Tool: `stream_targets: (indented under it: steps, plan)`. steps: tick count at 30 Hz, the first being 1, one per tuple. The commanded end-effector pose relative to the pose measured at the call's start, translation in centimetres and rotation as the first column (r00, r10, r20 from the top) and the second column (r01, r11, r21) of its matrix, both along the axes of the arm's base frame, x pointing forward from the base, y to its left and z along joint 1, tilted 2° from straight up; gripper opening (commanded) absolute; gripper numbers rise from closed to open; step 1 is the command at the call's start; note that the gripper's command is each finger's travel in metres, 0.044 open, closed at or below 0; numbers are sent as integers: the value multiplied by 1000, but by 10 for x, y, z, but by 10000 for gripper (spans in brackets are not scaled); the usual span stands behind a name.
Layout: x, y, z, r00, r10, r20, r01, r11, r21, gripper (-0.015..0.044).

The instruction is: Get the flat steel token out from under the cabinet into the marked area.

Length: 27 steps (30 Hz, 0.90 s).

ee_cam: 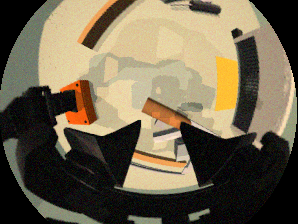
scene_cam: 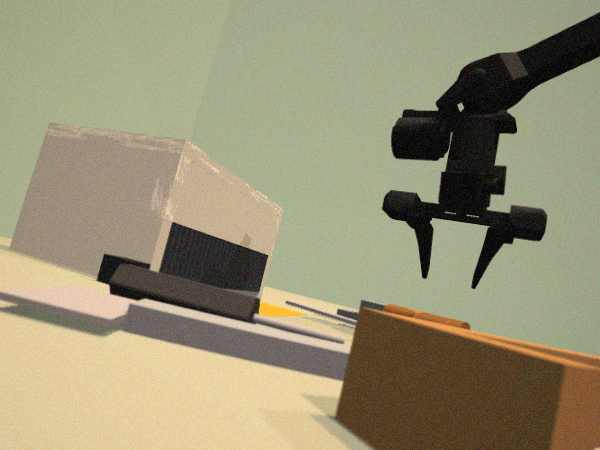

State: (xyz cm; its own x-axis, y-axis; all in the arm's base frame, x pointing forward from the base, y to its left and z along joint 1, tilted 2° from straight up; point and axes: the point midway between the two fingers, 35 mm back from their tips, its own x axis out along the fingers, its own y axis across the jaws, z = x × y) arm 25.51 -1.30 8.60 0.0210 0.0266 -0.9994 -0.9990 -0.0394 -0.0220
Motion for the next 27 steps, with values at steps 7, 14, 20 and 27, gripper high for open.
stream_targets:
  steps: [7,14,20,27]
  plan:
    - [0,0,0,997,83,1,-83,997,-3,270]
    - [0,0,0,990,139,2,-139,990,-4,270]
    - [0,0,0,983,185,3,-185,983,-6,270]
    - [0,0,0,971,240,4,-240,971,-7,270]
